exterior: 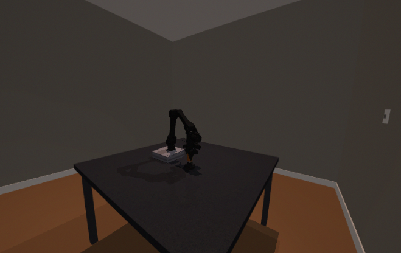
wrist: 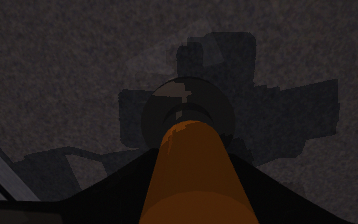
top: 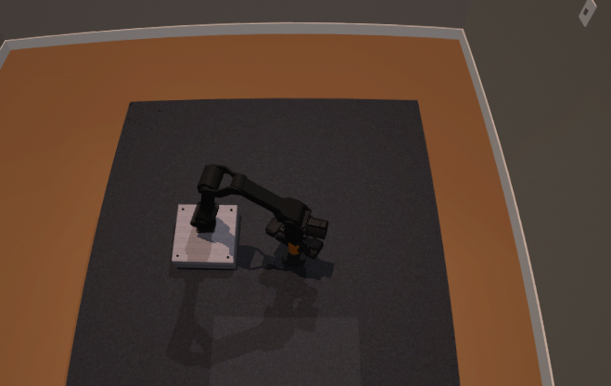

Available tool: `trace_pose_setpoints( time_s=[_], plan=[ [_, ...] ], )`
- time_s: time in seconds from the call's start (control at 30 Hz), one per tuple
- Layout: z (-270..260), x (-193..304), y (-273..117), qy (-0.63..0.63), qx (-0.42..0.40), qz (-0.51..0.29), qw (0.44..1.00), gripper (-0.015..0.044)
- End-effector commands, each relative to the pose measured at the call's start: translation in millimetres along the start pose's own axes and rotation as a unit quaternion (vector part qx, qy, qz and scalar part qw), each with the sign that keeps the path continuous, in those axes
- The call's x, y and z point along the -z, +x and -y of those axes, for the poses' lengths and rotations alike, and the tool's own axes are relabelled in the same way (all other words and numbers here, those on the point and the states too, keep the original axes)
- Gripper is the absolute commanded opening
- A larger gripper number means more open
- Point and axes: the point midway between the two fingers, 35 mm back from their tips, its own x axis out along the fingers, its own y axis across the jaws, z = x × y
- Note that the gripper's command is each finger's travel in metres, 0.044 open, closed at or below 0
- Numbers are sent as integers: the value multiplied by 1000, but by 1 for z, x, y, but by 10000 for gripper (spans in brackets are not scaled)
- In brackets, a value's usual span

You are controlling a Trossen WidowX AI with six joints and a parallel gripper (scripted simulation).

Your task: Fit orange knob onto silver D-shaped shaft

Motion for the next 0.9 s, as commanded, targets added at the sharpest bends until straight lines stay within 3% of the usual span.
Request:
trace_pose_setpoints(
  time_s=[0.0,0.27,0.5,0.87],
  plan=[
    [-4,0,1,1,-2,2,1000,0],
    [-6,1,-5,-3,-2,2,1000,0],
    [-5,1,-4,-103,-2,2,995,0],
    [-2,0,-3,-103,-2,2,995,0]
  ],
)
